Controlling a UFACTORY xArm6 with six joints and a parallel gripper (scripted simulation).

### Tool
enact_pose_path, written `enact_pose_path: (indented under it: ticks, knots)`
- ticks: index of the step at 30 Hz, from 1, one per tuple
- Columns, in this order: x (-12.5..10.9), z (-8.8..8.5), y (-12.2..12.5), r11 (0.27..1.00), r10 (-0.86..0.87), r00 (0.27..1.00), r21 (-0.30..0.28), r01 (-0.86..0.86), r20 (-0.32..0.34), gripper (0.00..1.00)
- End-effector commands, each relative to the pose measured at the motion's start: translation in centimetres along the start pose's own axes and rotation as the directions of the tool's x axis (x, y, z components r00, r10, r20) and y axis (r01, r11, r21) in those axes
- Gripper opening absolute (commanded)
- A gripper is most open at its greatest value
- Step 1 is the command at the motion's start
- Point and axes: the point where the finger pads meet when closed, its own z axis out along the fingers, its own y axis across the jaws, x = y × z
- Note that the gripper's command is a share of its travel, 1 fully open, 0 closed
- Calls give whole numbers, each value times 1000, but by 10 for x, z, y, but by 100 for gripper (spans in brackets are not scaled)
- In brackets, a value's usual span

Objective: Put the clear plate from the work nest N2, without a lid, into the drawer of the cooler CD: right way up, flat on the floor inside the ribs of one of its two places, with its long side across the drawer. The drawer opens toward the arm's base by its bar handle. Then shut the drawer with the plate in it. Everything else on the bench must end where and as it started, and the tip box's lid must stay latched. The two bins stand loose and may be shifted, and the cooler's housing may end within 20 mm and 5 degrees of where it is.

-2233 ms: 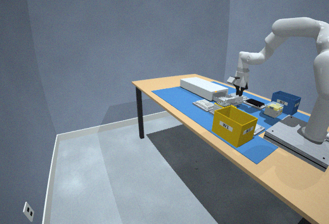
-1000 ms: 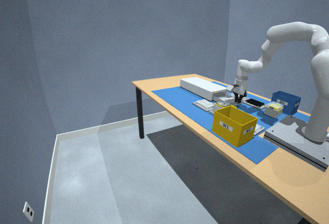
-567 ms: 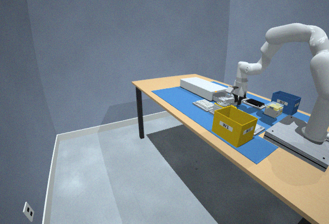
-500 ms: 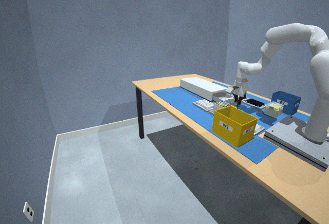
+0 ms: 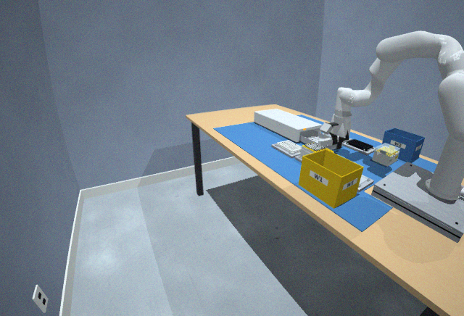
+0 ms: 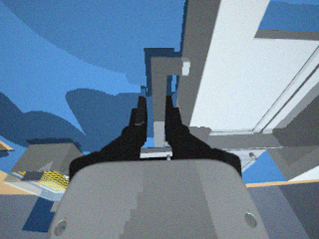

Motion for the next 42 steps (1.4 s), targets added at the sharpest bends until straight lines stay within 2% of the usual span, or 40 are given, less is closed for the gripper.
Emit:
enact_pose_path:
  ticks: [1, 19, 42]
  knots:
    - [0, -2, -4, 1000, 0, 1000, -3, 0, 0, 21]
    - [0, -2, -22, 1000, 0, 1000, -3, 0, 0, 21]
    - [0, -1, -22, 1000, 0, 1000, -3, 0, 0, 21]
